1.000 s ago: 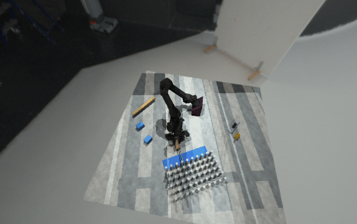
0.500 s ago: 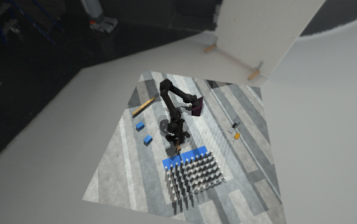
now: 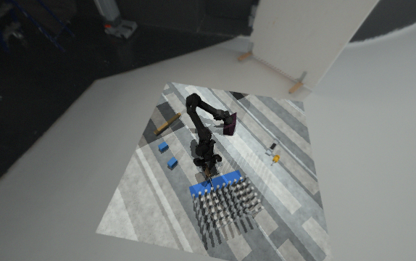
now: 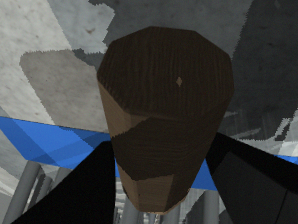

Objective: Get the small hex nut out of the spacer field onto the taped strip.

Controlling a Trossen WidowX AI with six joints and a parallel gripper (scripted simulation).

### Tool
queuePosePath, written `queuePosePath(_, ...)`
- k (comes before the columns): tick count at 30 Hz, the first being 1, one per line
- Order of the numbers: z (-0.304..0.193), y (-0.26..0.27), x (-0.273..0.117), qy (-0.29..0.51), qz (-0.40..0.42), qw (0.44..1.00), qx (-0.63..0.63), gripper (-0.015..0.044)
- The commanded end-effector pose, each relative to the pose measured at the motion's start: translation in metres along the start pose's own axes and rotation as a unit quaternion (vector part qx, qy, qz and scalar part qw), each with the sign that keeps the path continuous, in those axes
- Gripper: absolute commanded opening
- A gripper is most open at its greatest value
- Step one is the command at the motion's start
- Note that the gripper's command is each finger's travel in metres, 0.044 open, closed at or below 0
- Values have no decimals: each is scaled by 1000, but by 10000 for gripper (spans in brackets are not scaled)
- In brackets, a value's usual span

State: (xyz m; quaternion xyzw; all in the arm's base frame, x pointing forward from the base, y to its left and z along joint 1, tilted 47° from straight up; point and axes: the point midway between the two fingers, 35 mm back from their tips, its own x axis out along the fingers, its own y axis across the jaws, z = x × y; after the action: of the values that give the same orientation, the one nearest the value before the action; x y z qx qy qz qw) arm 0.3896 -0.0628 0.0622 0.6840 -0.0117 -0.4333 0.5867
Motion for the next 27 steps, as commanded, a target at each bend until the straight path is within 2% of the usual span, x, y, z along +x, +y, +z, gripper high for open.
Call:
queuePosePath(1, -7, 5, -1, 5, 6, 1000, 4, 0)
queuePosePath(27, -21, 5, 7, 5, 7, 1000, 4, 0)
